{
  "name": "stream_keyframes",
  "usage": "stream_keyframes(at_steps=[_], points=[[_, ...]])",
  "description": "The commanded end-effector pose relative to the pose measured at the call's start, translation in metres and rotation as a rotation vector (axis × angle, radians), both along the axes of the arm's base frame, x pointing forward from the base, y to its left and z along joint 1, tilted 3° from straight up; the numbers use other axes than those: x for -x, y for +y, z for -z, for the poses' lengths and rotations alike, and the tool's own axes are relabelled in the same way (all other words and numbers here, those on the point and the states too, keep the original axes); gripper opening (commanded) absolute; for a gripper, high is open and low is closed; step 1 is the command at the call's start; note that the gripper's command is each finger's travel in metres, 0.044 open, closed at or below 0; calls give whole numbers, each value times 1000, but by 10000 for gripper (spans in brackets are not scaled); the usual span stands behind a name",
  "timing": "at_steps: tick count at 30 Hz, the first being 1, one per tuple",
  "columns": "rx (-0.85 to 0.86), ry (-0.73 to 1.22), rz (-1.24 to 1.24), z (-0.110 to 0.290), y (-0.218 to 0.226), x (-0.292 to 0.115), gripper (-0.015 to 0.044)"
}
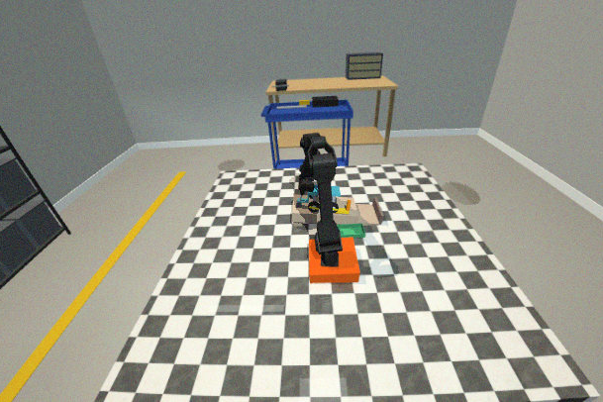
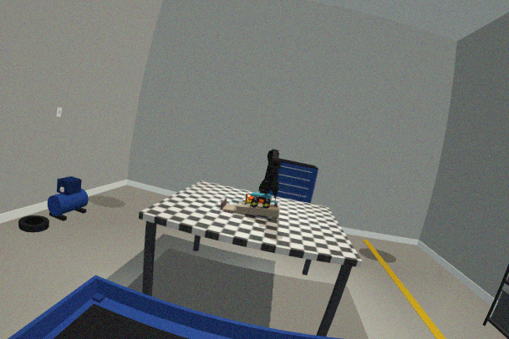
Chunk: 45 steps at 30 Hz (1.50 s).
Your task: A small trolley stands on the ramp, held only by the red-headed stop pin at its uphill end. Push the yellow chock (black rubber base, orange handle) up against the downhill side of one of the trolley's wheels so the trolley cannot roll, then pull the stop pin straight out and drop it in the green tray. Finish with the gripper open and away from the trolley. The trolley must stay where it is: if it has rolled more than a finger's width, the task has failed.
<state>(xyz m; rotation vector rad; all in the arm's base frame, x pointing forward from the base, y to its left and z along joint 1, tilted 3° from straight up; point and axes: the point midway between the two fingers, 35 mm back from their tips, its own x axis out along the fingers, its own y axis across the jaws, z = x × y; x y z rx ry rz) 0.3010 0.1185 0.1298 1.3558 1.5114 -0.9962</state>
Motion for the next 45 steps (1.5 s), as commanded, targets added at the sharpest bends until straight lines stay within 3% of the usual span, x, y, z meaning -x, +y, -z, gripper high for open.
stream_keyframes(at_steps=[1, 32, 45], points=[[-6, -8, -4, -5, 0, 0, 0], [-6, -8, -4, -23, 0, -2, 0], [-8, -8, -4, -27, 21, 1, 0]])
